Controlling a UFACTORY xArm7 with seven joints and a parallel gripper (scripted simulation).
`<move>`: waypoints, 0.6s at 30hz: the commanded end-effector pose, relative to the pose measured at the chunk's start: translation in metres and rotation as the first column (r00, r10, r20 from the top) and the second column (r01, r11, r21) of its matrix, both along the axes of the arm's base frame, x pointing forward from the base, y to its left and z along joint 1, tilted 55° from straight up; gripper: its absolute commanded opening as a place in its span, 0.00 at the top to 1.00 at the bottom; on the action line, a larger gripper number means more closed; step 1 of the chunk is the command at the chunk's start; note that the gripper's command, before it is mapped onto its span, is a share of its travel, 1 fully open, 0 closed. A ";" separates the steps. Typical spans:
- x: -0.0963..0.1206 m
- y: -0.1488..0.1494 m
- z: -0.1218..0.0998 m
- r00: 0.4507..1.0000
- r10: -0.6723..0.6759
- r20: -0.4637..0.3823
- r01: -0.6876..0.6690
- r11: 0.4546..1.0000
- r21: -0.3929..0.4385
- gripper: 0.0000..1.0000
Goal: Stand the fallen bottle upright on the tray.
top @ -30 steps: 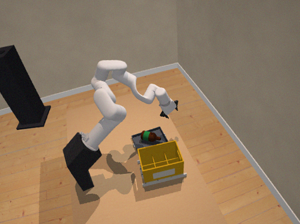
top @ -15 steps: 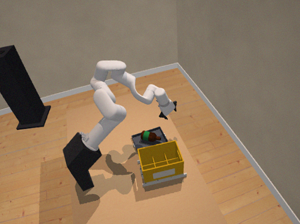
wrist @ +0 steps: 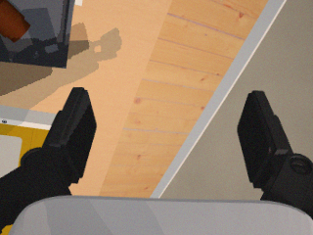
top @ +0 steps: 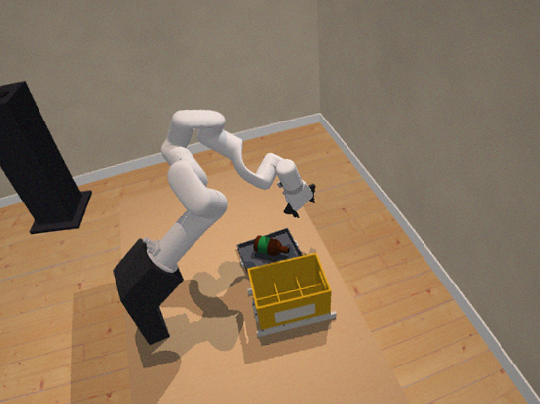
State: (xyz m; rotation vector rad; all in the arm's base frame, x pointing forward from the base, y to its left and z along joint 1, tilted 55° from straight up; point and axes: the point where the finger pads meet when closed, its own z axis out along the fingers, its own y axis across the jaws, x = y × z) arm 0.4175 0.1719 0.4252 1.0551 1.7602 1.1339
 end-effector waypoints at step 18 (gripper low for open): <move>-0.005 -0.003 -0.013 1.000 0.011 -0.014 -0.012 0.998 -0.069 0.00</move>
